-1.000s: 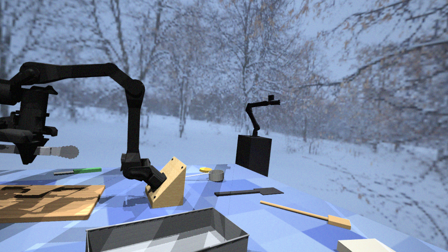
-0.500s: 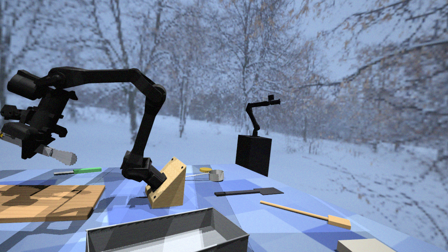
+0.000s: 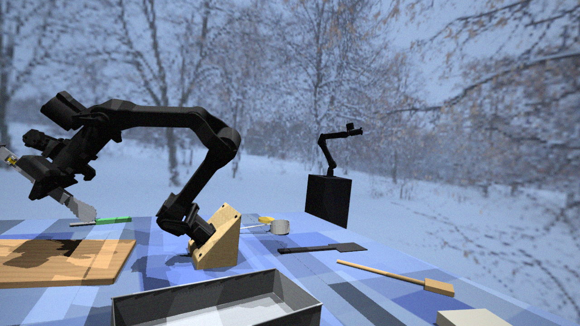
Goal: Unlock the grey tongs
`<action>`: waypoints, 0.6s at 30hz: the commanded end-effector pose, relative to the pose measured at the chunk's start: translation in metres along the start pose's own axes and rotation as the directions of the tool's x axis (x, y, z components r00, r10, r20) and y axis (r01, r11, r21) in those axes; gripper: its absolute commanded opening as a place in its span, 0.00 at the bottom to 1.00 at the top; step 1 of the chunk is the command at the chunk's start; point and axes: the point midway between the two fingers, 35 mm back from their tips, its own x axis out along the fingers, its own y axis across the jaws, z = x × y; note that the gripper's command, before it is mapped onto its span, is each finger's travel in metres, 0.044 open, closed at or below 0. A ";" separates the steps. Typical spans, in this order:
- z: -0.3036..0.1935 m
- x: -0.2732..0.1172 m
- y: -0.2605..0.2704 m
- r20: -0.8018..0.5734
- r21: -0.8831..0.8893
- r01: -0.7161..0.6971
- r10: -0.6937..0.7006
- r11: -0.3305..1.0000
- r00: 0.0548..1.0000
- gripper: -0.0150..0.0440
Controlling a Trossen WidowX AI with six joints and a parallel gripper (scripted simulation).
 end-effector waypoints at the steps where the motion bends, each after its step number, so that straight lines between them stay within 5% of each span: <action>1: -0.002 -0.003 0.002 0.077 -0.017 -0.012 0.013 1.000 0.997 0.00; 18: -0.013 -0.007 0.004 0.223 -0.094 -0.015 0.036 0.995 0.974 0.00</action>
